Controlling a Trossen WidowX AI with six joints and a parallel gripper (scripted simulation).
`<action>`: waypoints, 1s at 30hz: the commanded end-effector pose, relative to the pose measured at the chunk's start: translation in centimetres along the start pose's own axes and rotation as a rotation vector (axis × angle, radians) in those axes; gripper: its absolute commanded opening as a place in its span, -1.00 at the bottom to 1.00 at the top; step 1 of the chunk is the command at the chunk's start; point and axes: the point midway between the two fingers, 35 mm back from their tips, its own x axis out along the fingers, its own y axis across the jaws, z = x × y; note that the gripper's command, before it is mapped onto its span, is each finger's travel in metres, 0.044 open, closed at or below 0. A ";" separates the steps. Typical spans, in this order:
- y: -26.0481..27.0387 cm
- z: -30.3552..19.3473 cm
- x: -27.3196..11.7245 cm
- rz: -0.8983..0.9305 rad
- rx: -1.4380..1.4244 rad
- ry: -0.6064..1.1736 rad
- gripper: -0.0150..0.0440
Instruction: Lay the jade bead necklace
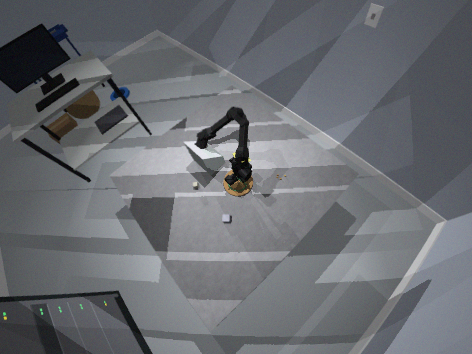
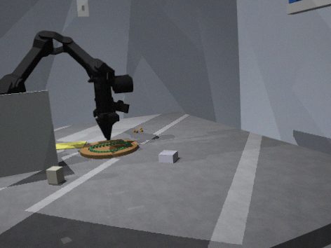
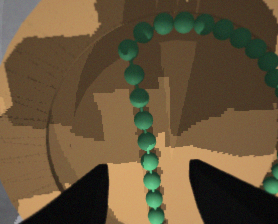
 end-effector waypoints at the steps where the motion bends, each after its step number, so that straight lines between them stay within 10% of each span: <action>1: 0.5 3.7 -1.3 0.005 0.171 -0.007 -0.08; 30: 0.7 5.5 0.1 0.004 0.258 -0.009 -0.08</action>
